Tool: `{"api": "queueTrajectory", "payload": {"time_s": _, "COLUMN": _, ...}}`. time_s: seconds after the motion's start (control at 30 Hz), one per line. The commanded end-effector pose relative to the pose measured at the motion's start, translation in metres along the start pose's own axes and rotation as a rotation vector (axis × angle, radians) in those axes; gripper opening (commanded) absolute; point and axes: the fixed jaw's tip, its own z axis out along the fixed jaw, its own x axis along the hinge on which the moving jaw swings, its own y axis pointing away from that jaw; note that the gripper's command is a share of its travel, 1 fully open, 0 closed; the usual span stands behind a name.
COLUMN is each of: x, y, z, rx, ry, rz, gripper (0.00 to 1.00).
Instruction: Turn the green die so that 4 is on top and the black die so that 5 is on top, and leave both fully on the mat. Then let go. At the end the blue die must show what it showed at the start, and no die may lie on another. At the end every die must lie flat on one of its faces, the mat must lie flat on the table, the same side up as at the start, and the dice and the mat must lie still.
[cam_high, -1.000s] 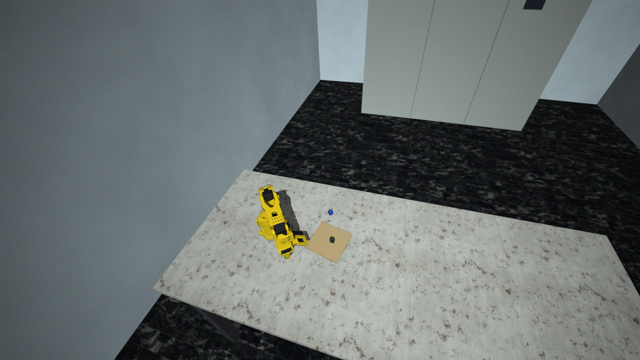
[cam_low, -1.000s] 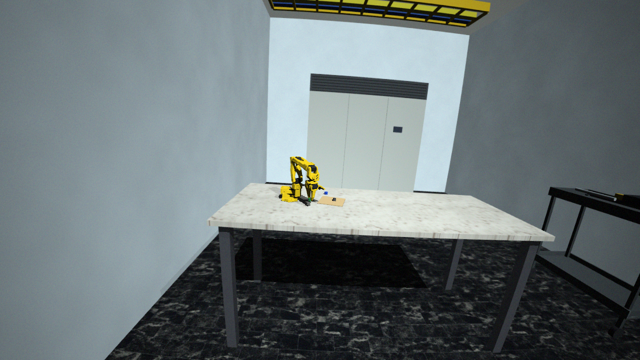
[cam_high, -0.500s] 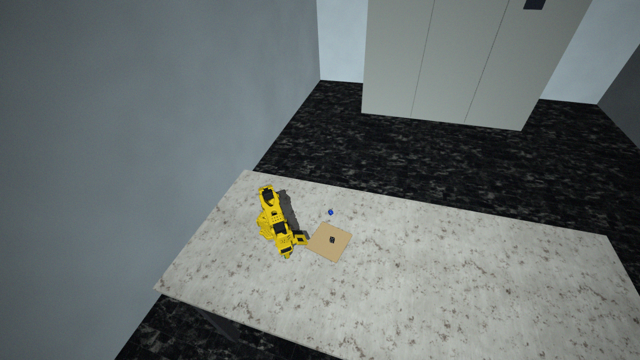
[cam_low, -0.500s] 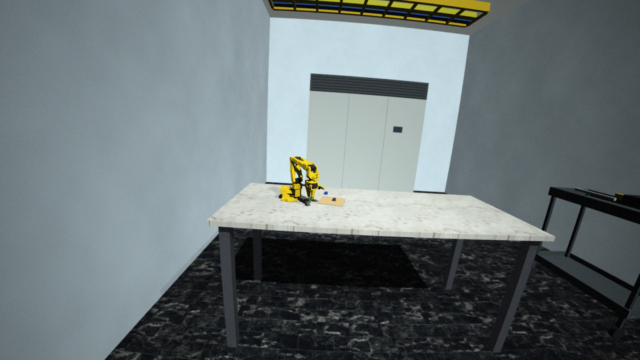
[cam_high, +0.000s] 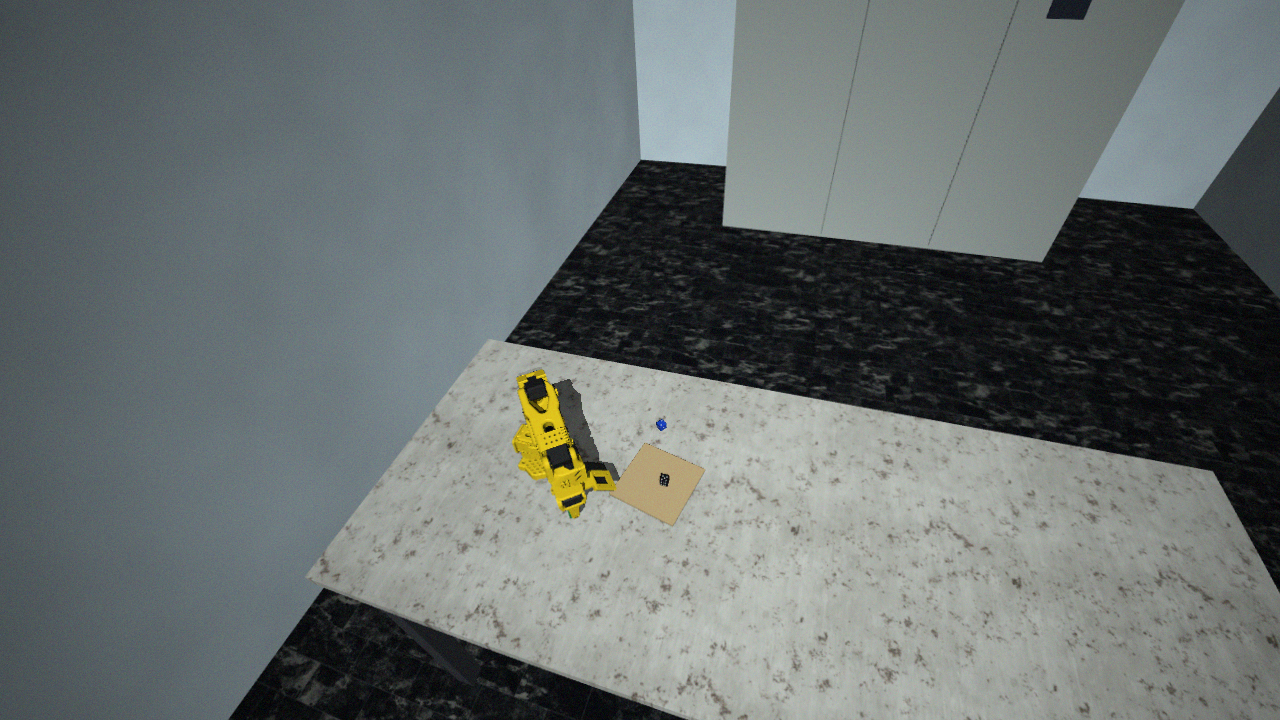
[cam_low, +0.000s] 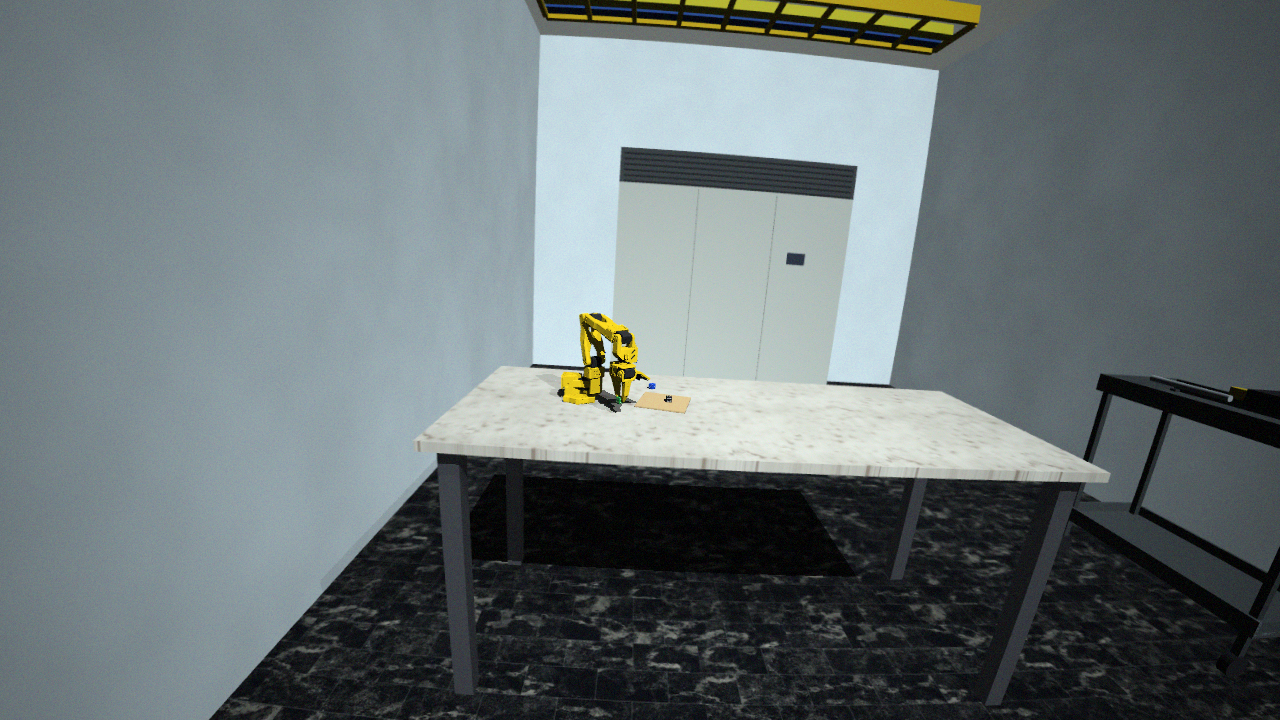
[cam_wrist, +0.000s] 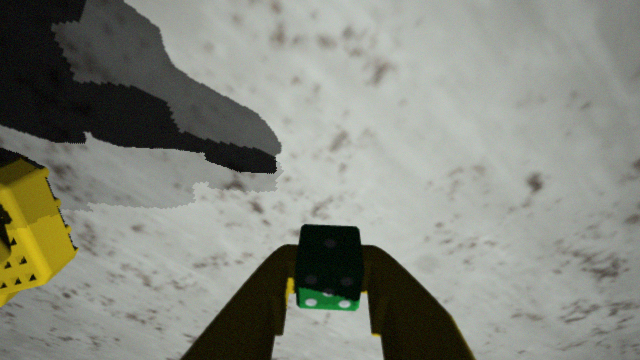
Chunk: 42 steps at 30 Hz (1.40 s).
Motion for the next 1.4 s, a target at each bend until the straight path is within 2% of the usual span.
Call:
{"api": "queueTrajectory", "payload": {"time_s": 0.0, "x": 0.001, "y": -0.004, "z": -0.003, "rx": 0.045, "ry": -0.001, "rz": -0.003, "gripper": 0.0}}
{"api": "queueTrajectory", "payload": {"time_s": 1.37, "x": 0.001, "y": -0.005, "z": 0.009, "rx": 0.045, "ry": -0.001, "rz": -0.003, "gripper": 0.0}}
